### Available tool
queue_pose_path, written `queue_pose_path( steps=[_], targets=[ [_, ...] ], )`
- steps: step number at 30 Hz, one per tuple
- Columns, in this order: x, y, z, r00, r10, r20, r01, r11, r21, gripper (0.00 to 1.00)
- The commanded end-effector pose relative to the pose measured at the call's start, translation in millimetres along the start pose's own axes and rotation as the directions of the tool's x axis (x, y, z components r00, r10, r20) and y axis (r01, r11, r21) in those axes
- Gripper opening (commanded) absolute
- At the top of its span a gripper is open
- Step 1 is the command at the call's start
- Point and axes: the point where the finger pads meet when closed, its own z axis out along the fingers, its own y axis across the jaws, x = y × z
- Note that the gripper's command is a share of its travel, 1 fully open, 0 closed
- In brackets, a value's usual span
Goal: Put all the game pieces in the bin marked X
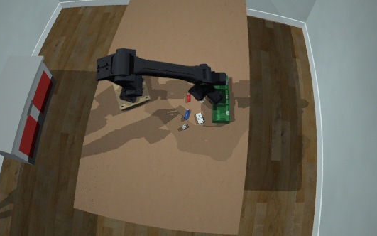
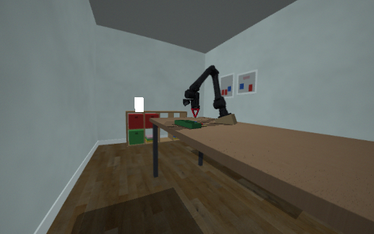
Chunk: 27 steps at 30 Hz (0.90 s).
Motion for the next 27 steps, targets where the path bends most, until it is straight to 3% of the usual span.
queue_pose_path(
  steps=[1, 27],
  targets=[
    [-1.1, 6.2, -10.1, 1.000, 0.000, 0.015, 0.000, 1.000, -0.013, 0.20],
    [1.8, 4.2, -9.6, 1.000, -0.001, 0.013, 0.001, 1.000, -0.011, 0.20]
  ],
)
